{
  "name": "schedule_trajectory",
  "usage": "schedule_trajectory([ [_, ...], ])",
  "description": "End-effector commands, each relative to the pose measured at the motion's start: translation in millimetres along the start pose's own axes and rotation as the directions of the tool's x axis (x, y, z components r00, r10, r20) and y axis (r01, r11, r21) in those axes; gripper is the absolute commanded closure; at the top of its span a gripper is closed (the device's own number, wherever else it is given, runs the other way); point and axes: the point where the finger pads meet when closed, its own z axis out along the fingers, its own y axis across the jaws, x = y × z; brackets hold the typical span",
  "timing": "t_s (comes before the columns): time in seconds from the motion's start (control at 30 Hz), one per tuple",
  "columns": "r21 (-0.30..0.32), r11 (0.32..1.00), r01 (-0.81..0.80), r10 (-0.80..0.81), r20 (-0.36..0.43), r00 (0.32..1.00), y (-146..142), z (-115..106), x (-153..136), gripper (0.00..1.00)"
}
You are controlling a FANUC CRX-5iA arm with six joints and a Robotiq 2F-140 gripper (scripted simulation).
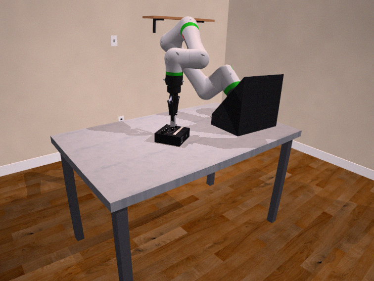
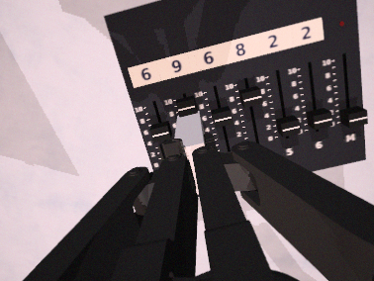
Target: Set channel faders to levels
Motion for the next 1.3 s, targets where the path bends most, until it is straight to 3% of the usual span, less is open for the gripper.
schedule_trajectory([
  [0.0, 0.000, 1.000, 0.000, 0.000, 0.000, 1.000, 0, 0, 0, 1.00],
  [0.97, 0.000, 1.000, 0.000, 0.000, 0.000, 1.000, 0, -1, -6, 1.00],
  [1.27, 0.000, 1.000, 0.000, 0.000, 0.000, 1.000, 0, -20, -6, 1.00],
])
